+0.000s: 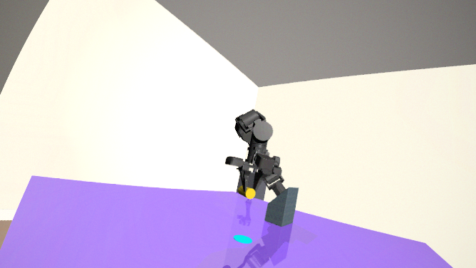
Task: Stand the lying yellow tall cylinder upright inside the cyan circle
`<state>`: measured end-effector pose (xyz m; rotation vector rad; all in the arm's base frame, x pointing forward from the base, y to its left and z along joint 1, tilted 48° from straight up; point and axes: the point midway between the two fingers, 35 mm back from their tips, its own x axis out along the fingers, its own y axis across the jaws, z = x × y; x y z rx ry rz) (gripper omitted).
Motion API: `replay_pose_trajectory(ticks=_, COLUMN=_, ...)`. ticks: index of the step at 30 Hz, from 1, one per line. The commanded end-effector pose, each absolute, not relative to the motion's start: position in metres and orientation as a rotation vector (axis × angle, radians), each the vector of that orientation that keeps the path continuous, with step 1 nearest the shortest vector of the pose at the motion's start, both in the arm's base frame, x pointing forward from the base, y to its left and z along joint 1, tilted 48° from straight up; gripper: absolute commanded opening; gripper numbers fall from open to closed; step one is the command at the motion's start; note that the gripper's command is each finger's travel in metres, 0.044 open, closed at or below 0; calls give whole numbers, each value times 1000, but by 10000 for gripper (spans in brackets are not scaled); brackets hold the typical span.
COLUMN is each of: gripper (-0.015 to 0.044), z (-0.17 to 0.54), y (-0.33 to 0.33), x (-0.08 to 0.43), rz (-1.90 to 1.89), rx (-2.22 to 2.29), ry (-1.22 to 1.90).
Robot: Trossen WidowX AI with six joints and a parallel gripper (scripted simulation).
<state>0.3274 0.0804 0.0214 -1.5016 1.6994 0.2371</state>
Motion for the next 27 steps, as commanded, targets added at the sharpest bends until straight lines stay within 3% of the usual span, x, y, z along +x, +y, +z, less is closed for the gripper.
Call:
replay_pose_trajectory(ticks=1, gripper=105, z=12, y=88, x=332, rz=336, rx=-1576, ry=1713)
replay_pose_trajectory(ticks=27, gripper=105, z=1, y=81, x=326, rz=469, rx=-1459, ry=1729)
